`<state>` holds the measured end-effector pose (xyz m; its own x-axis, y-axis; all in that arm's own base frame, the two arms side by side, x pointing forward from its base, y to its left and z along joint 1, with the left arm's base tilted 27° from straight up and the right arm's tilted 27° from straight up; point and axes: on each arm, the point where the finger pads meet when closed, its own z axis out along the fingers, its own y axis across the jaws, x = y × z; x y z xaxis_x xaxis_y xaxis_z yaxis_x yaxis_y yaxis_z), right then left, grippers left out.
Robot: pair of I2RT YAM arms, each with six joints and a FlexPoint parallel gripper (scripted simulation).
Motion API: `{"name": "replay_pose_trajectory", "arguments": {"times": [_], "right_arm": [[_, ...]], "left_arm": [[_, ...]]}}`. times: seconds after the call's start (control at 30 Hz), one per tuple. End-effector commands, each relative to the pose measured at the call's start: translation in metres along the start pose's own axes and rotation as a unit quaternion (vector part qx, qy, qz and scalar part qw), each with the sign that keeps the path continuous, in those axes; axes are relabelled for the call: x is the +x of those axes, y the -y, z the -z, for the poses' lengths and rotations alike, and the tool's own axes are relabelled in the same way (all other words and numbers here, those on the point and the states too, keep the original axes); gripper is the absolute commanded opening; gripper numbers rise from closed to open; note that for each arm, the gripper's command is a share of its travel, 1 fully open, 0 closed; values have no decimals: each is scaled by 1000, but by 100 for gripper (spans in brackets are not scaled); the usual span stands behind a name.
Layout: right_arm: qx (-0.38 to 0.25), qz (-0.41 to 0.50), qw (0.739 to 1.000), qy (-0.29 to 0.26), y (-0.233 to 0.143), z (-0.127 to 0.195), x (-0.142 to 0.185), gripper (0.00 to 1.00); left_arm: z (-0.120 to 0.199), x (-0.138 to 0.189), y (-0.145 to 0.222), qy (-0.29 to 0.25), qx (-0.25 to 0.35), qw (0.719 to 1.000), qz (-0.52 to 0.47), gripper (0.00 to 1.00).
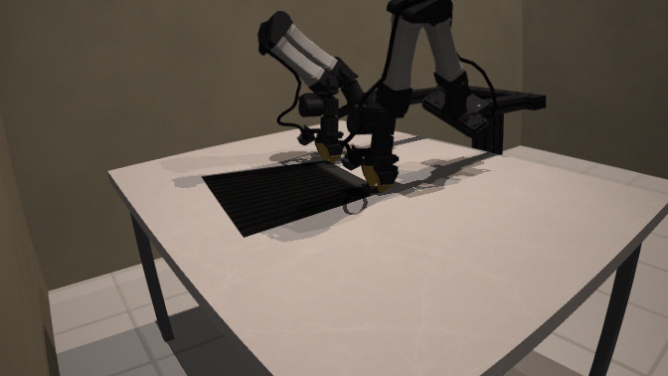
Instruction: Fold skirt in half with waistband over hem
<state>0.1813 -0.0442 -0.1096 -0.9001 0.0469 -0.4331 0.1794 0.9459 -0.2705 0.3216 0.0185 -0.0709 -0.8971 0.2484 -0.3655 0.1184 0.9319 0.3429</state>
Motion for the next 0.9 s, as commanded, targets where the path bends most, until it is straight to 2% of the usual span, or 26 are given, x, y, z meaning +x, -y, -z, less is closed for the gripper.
{"name": "replay_pose_trajectory", "arguments": {"times": [0.0, 0.3, 0.33, 0.5, 0.53, 0.77, 0.8, 0.87], "right_arm": [[-12, -15, 999, 42, -6, -7, -28, 48], [-12, -15, 999, 41, -6, -7, -27, 48], [-12, -15, 999, 41, -6, -7, -27, 41], [-12, -15, 999, 41, -6, -8, -27, 41], [-12, -15, 999, 41, -6, -8, -27, 33], [-12, -15, 999, 41, -6, -8, -27, 33], [-12, -15, 999, 41, -6, -8, -27, 25], [-12, -15, 999, 41, -6, -8, -27, 25]], "left_arm": [[-10, -12, -3, 19, 2, 1000, 7, 48], [-10, -12, -3, 19, 2, 1000, 7, 48], [-10, -12, -3, 19, 2, 1000, 7, 41], [-10, -12, -3, 19, 2, 1000, 7, 41], [-10, -12, -3, 19, 2, 1000, 7, 33], [-10, -12, -3, 19, 2, 1000, 7, 33], [-10, -12, -3, 19, 2, 1000, 7, 25], [-10, -12, -3, 19, 2, 1000, 7, 25]]}}
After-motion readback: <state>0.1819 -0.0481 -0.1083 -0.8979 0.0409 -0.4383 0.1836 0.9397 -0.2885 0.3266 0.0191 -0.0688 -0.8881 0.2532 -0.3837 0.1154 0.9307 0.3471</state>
